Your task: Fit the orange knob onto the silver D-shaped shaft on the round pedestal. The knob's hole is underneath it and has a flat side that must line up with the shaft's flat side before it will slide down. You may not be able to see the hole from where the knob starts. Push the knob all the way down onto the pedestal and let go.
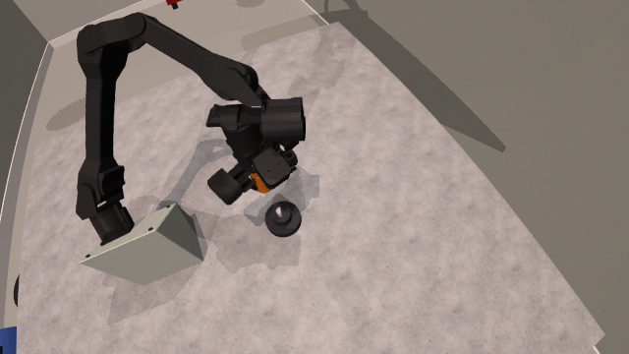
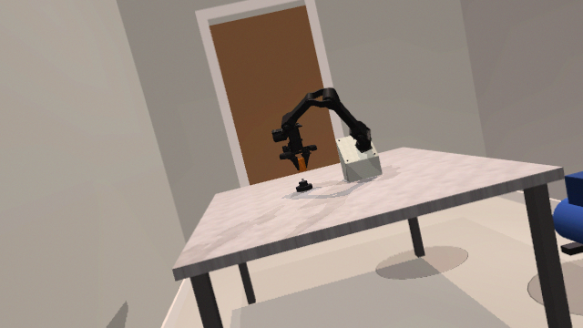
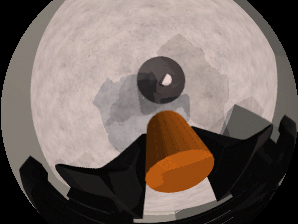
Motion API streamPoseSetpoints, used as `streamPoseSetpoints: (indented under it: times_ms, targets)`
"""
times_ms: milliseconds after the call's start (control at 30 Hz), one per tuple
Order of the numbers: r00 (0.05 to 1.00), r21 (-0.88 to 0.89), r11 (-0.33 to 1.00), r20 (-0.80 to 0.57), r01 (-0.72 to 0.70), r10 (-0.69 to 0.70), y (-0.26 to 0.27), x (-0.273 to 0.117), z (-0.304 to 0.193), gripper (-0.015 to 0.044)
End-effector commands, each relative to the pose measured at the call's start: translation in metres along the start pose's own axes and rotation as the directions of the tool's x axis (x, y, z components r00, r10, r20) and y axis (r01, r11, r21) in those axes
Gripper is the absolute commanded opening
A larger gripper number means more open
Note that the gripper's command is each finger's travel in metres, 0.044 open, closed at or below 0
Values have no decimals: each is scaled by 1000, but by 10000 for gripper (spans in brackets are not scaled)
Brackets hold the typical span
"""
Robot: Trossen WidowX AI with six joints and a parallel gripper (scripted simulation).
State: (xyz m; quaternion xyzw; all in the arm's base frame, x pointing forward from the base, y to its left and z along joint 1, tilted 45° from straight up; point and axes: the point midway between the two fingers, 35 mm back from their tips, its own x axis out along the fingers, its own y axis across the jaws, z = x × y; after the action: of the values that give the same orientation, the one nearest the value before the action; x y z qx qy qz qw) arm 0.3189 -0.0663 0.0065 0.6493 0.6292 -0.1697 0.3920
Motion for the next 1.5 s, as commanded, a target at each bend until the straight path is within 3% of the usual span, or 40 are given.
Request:
streamPoseSetpoints:
  times_ms: [0,400,833,1467]
  targets:
    - [1000,-5,1000,11,-7,7,-2,2,15,0]
    - [1000,-6,1000,10,-7,7,-12,17,47,0]
    - [1000,1,1000,9,-8,8,-12,43,48,0]
    - [1000,-6,1000,9,-8,8,-11,42,48,0]
